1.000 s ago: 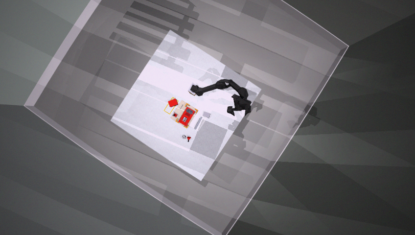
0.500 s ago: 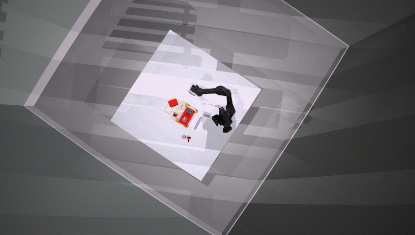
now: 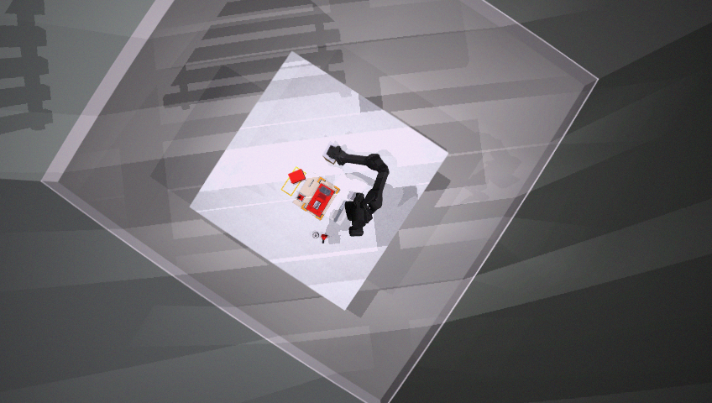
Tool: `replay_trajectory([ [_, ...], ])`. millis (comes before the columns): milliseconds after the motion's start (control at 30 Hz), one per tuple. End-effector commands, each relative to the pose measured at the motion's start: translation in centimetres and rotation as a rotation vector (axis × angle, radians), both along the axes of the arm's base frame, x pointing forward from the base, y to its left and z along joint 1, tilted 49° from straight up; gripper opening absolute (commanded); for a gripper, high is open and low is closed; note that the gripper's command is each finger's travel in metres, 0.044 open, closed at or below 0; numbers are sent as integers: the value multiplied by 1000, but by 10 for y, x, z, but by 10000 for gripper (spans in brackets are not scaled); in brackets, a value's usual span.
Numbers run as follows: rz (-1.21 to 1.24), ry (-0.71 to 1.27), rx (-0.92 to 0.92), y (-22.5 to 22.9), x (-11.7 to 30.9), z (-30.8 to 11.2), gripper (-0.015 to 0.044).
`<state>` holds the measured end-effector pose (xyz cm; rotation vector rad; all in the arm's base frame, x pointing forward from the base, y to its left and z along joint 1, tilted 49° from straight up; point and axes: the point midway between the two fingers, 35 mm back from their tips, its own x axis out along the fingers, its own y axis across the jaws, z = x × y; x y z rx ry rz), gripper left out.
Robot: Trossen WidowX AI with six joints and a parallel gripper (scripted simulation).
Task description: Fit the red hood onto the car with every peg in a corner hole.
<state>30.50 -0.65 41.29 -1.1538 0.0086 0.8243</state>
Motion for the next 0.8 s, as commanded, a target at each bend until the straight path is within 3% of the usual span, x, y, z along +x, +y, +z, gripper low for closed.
replay_trajectory([
  [0, -110, 155, 92, -26, 23, -34, 440],
  [367, -430, 652, 418, -91, 62, -154, 440],
  [767, -856, 1250, 793, -139, 49, -312, 440],
])
